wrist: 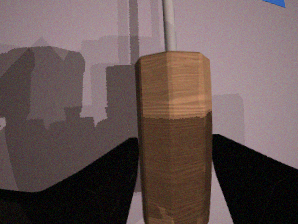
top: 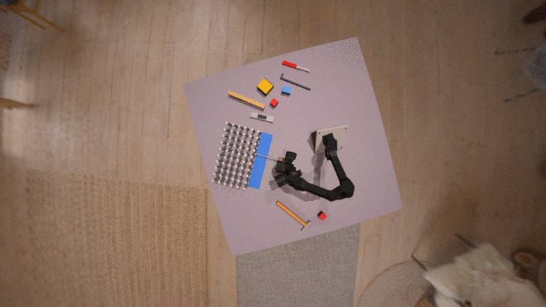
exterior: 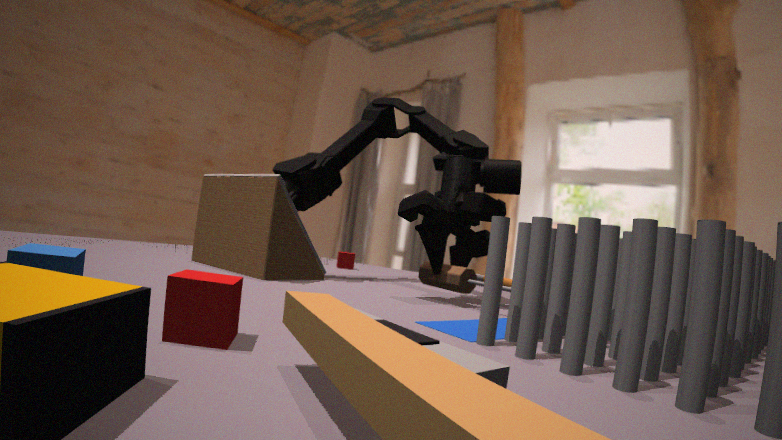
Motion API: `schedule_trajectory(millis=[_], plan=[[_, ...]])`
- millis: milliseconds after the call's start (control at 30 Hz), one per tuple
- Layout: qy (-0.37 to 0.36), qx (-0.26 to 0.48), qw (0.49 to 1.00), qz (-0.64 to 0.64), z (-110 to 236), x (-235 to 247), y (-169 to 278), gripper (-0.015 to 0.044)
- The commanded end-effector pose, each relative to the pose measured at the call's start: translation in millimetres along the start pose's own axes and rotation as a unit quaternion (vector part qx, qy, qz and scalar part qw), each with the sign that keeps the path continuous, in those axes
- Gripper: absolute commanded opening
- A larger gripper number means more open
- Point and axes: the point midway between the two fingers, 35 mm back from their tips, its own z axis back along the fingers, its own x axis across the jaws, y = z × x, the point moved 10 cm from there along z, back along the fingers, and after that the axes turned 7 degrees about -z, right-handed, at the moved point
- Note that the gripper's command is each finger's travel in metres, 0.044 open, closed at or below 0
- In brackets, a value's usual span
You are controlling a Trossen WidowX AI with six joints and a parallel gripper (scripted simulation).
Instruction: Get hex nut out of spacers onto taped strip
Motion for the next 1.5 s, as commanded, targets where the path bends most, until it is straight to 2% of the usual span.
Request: schedule_trajectory(millis=[0, 1467], plan=[[-0.004, -0.005, 1.000, 0.002, 1, 2, -5, 0.0000], [-0.004, -0.006, 1.000, 0.003, -6, 6, -32, 0.0000]])
